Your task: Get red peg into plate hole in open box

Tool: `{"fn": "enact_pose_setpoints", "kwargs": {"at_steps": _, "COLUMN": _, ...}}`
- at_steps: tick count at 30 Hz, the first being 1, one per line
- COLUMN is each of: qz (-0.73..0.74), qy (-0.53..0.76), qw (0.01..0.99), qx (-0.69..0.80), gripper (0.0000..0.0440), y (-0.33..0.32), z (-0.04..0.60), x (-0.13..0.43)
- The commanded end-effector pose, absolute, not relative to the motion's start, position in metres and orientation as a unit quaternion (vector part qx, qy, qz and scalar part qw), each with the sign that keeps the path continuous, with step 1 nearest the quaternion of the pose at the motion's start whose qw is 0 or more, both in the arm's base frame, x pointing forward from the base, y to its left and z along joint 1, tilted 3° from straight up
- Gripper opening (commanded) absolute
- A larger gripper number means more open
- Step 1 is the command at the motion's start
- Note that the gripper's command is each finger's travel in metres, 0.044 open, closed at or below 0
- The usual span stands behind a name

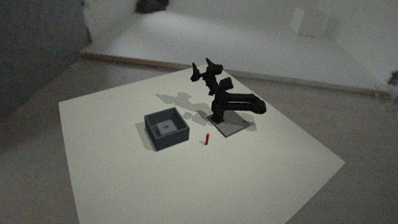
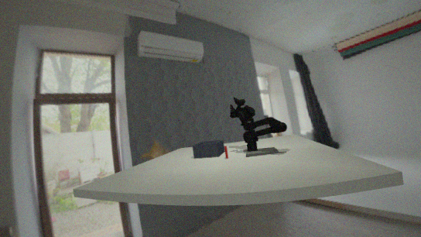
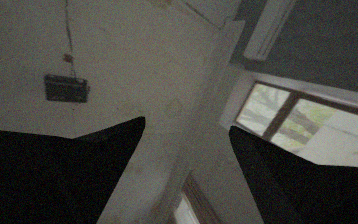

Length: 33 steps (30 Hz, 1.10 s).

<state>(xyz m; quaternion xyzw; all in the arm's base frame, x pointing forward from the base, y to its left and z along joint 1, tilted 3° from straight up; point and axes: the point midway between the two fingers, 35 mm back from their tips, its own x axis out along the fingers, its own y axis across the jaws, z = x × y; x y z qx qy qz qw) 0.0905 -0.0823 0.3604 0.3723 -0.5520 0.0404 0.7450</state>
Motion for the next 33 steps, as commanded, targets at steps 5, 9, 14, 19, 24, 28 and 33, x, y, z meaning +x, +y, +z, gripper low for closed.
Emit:
{"fn": "enact_pose_setpoints", "kwargs": {"at_steps": 5, "qz": 0.011, "qy": -0.517, "qw": 0.768, "qx": 0.378, "gripper": 0.044, "y": -0.088, "z": 0.369, "x": 0.11}}
{"fn": "enact_pose_setpoints", "kwargs": {"at_steps": 9, "qz": -0.01, "qy": -0.464, "qw": 0.786, "qx": 0.408, "gripper": 0.044, "y": -0.091, "z": 0.374, "x": 0.137}}
{"fn": "enact_pose_setpoints", "kwargs": {"at_steps": 14, "qz": -0.029, "qy": -0.389, "qw": 0.807, "qx": 0.444, "gripper": 0.044, "y": -0.09, "z": 0.372, "x": 0.171}}
{"fn": "enact_pose_setpoints", "kwargs": {"at_steps": 19, "qz": -0.046, "qy": -0.309, "qw": 0.824, "qx": 0.473, "gripper": 0.044, "y": -0.083, "z": 0.362, "x": 0.202}}
{"fn": "enact_pose_setpoints", "kwargs": {"at_steps": 24, "qz": -0.062, "qy": -0.227, "qw": 0.837, "qx": 0.494, "gripper": 0.044, "y": -0.072, "z": 0.347, "x": 0.229}}
{"fn": "enact_pose_setpoints", "kwargs": {"at_steps": 28, "qz": -0.075, "qy": -0.159, "qw": 0.846, "qx": 0.504, "gripper": 0.044, "y": -0.06, "z": 0.332, "x": 0.247}}
{"fn": "enact_pose_setpoints", "kwargs": {"at_steps": 33, "qz": -0.091, "qy": -0.074, "qw": 0.853, "qx": 0.508, "gripper": 0.044, "y": -0.044, "z": 0.311, "x": 0.264}}
